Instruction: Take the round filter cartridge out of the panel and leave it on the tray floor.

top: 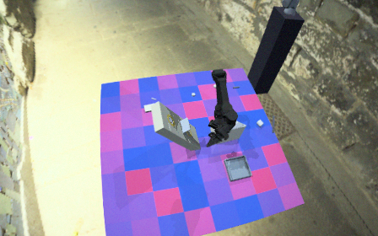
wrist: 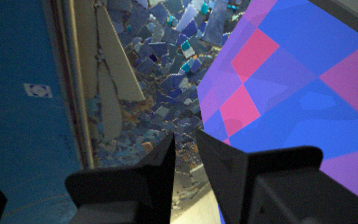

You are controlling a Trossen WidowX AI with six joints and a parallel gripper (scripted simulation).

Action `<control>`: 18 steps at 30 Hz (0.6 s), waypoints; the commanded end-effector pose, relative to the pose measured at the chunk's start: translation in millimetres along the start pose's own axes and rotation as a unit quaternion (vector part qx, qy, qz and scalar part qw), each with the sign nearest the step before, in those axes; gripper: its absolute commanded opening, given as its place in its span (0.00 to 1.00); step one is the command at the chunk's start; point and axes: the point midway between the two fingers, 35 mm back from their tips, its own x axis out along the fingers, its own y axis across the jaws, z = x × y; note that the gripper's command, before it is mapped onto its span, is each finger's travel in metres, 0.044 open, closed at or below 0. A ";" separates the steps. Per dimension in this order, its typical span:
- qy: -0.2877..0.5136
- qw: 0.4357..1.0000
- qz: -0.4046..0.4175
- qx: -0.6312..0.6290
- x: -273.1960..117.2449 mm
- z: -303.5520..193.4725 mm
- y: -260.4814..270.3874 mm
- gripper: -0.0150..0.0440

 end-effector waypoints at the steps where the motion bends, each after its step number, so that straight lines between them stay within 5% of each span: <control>1: -0.031 0.972 -0.114 -0.204 11.3 71.7 -18.7 0.42; 18: 0.072 0.759 -0.321 -0.562 -22.8 213.3 -87.1 0.42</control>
